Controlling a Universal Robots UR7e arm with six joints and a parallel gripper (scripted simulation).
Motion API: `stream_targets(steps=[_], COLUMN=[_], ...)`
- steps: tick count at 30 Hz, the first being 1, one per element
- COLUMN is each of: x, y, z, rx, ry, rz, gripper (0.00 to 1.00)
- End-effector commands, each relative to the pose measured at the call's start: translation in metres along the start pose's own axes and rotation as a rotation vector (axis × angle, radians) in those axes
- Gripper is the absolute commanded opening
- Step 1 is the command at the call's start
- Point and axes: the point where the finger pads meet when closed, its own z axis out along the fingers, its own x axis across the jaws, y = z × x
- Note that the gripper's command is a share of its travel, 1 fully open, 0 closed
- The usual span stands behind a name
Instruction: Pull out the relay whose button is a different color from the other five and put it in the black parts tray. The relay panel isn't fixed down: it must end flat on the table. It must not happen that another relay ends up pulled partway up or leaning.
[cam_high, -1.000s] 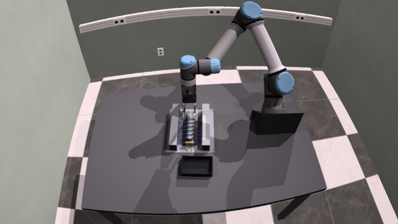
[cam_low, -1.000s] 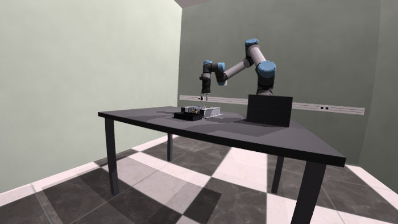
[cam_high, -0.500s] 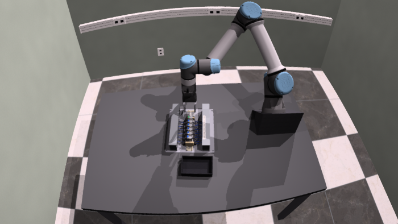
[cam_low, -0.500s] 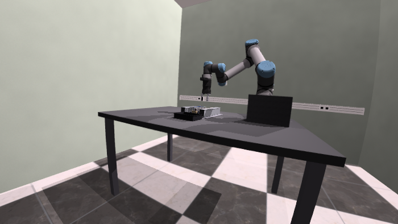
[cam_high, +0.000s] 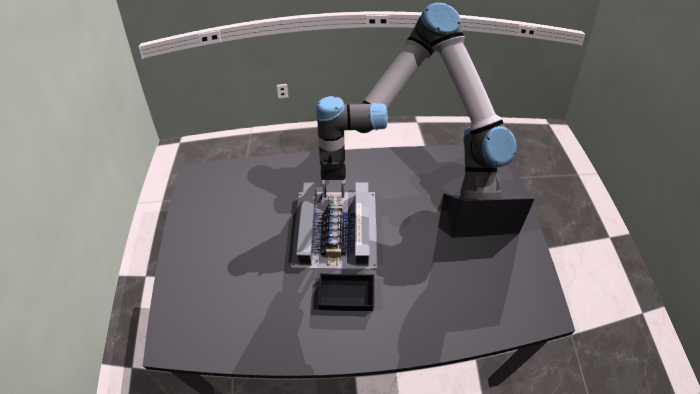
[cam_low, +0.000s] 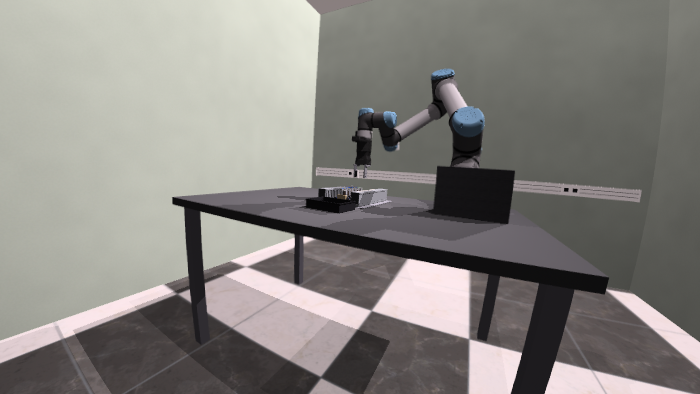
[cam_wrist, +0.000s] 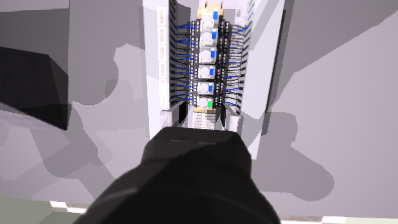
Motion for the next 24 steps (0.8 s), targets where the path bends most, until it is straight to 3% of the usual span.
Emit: stream_targets(steps=[1,13,24], x=[0.0,0.0,0.001], y=[0.0,0.0,0.0], z=[0.0,0.001,0.02], rx=[0.0,0.0,0.0], ry=[0.001,0.001,0.001], rz=[0.0,0.0,0.0], gripper=[0.98,0.98,0.98])
